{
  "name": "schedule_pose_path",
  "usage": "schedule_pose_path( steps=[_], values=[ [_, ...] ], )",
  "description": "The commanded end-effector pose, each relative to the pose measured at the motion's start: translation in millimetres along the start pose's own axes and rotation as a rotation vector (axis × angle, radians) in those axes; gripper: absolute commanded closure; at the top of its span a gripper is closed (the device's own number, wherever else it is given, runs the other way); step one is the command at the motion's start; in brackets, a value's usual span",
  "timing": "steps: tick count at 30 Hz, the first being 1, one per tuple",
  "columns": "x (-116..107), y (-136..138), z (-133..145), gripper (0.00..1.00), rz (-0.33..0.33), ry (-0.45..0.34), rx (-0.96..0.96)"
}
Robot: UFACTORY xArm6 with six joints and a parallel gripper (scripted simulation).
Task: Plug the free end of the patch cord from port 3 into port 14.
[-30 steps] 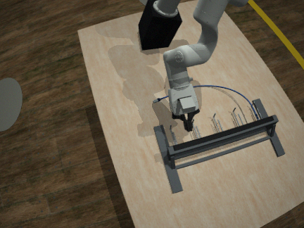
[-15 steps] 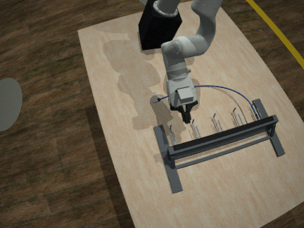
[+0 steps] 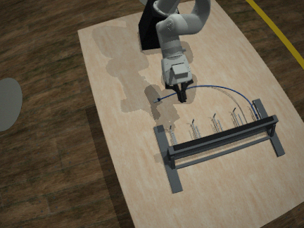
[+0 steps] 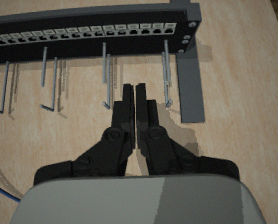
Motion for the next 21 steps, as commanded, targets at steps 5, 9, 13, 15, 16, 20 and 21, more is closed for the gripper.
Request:
schedule_pose_path(
  steps=[5,9,13,15,16,20,21],
  values=[
    [-28.3,0.2,-3.6,1.0,0.0,0.003,-0.002],
    [-28.1,-0.3,-2.9,1.0,-0.005,-0.001,-0.008],
    [-26.5,-4.9,4.1,1.0,-0.055,-0.039,-0.075],
    [-25.4,-8.9,11.3,1.0,-0.105,-0.077,-0.145],
    [-25.2,-9.5,12.4,1.0,-0.113,-0.083,-0.156],
    [-24.5,-12.7,19.9,1.0,-0.165,-0.12,-0.229],
    [-24.4,-13.4,21.9,1.0,-0.178,-0.13,-0.249]
  ],
)
Point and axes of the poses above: the point where the finger pads meet when closed, its own x axis out along the fingers, its own y axis across the jaws, z = x × y, the point moved 6 cm from there along -x, back along the fingers, and after that the axes turned 14 degrees about -x, right-handed, at the moved point
